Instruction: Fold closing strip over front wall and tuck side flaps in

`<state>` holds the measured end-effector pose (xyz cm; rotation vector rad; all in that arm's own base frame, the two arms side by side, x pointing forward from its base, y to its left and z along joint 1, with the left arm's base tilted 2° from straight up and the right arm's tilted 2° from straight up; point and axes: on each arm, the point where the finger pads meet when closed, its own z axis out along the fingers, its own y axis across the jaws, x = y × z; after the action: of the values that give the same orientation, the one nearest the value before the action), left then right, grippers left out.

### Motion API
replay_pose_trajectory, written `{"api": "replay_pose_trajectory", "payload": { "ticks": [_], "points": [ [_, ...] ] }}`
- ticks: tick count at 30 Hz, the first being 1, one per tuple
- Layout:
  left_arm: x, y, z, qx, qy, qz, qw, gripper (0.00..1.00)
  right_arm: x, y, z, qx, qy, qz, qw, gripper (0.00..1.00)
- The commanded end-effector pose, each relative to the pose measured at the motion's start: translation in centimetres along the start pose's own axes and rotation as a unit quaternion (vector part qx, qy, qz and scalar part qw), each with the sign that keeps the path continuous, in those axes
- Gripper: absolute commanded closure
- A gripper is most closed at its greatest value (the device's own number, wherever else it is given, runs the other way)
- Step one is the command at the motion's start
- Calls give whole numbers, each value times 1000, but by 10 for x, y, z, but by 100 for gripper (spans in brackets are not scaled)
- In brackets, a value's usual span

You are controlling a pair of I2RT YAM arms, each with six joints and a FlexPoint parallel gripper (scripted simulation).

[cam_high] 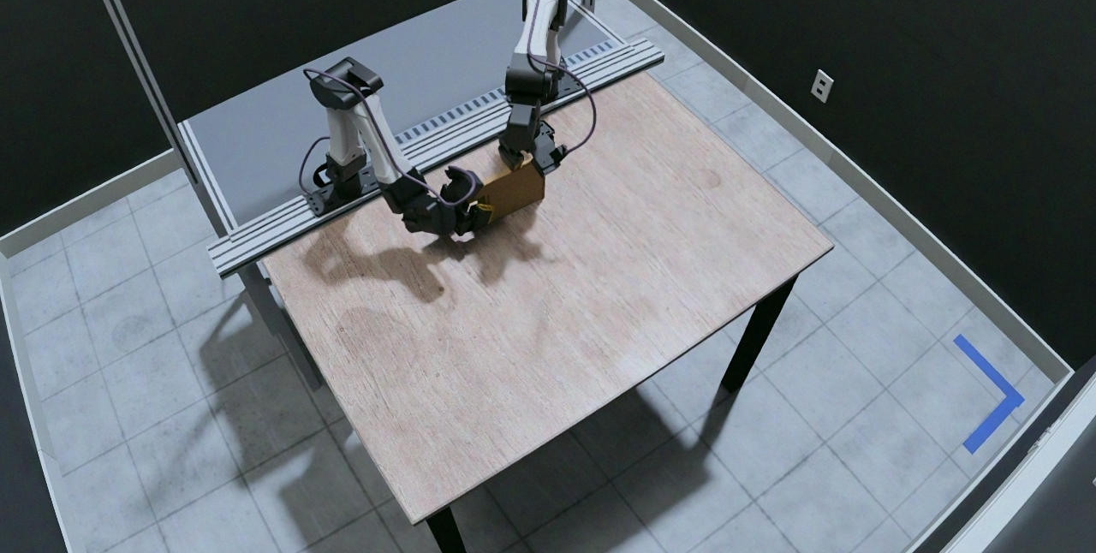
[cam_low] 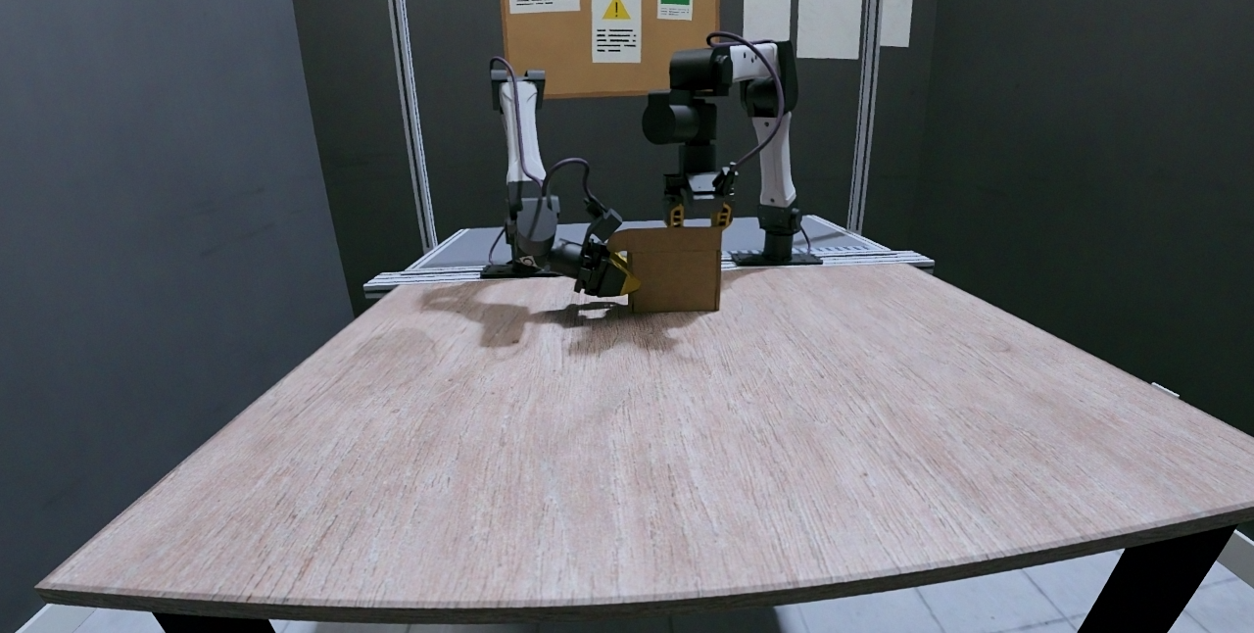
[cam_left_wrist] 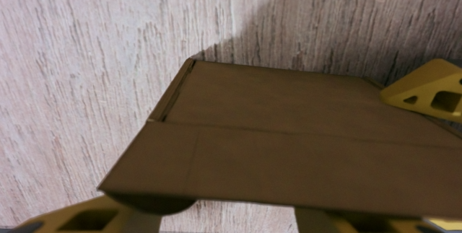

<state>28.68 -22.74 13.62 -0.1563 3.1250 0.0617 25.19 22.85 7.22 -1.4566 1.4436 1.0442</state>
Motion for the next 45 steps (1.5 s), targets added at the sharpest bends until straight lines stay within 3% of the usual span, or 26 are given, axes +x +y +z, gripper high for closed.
{"api": "replay_pose_trajectory", "payload": {
  "ticks": [1, 45],
  "points": [
    [-2, -14, 1, 12, -4, 12, 1000, 45, -5, -2, 0, 1, -5, -14, 1000, 55],
    [-2, -14, 2, 11, -3, 20, 1000, 45, -5, -2, 0, 1, -5, -14, 1000, 55]
  ]
}}
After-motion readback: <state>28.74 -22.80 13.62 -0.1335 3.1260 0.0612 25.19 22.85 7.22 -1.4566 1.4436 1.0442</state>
